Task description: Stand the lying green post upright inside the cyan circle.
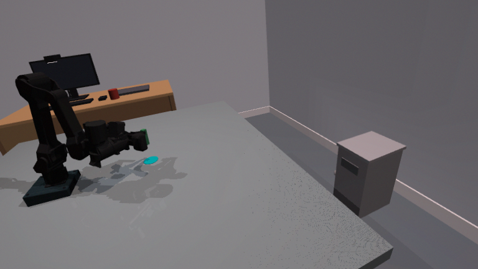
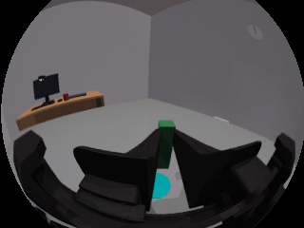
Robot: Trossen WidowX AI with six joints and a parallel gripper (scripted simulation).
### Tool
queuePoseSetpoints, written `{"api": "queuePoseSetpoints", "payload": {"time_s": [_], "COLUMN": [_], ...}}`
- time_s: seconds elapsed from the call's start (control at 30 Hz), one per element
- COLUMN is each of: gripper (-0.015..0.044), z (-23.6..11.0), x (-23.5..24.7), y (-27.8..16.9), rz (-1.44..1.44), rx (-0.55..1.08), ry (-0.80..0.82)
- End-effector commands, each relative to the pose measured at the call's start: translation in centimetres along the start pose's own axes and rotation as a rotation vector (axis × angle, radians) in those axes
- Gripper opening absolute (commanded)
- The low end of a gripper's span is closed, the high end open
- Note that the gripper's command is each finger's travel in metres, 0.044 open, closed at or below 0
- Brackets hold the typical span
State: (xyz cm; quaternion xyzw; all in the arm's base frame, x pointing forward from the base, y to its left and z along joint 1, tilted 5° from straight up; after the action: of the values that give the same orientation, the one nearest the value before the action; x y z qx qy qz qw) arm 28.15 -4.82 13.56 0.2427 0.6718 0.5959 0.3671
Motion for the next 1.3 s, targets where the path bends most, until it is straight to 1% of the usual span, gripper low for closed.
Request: {"api": "queuePoseSetpoints", "payload": {"time_s": [0.0, 0.63, 0.77, 0.93, 1.27], "gripper": [0.0023, 0.0023, 0.0023, 0.0023, 0.0023], "z": [0.1, 0.3, 0.4, 0.9, 1.0], "x": [0.1, 1.1, 1.3, 1.6, 1.7], "y": [-0.8, -5.1, -5.5, -6.9, -7.1], "rz": [-0.009, -0.038, -0.040, -0.039, -0.040], "rx": [0.003, 0.020, 0.022, 0.040, 0.043], "ry": [-0.002, 0.005, 0.006, 0.015, 0.017]}}
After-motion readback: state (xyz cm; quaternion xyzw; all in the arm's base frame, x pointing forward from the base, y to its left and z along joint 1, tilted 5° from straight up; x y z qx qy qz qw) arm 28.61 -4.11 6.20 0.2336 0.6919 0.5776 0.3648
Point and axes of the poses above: the point midway between the two fingers, 35 mm back from their tips, its own z axis out along the fingers, its own x axis across the jaws, y = z × x, the point moved 3 cm from there along -z, back along the fingers, and after that the axes turned 7 degrees about -z, right-handed, at the moved point
